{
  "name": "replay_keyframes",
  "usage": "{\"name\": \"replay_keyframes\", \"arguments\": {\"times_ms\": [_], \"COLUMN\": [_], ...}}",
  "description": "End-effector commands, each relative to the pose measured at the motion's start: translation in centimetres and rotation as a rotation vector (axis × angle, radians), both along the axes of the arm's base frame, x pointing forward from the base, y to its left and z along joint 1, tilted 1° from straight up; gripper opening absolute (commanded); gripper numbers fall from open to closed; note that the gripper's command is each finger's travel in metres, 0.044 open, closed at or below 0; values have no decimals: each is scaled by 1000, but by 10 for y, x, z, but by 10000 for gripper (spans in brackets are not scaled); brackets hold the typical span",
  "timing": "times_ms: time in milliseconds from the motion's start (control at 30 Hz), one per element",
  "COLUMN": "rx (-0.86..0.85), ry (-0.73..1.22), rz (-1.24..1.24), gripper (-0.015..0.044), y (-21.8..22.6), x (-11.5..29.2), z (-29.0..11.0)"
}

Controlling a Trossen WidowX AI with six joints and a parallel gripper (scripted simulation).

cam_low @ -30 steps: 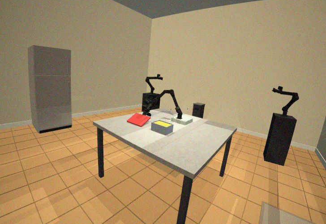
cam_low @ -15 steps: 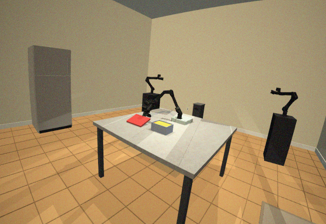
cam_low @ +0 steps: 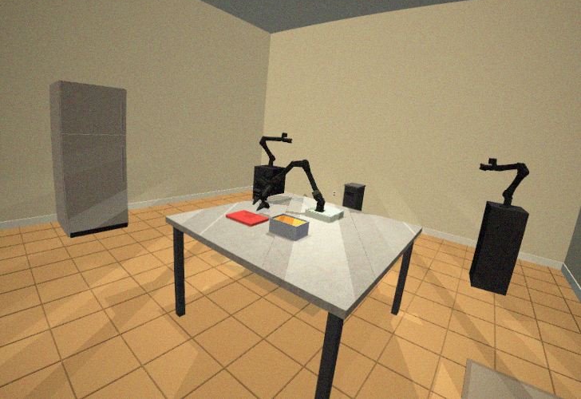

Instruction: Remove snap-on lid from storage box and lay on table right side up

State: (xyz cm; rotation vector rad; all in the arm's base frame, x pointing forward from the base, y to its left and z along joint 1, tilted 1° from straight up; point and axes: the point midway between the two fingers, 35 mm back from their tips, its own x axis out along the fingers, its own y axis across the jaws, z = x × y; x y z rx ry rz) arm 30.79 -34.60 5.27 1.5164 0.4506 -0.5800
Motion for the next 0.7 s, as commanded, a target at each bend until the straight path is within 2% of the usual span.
{"name": "replay_keyframes", "arguments": {"times_ms": [0,67,667], "rx": [1,1,1], "ry": [2,2,5], "rz": [2,2,2], "gripper": [406,440,440], "y": [1,1,4], "x": [-7,-11,-47], "z": [-1,-1,-3]}}
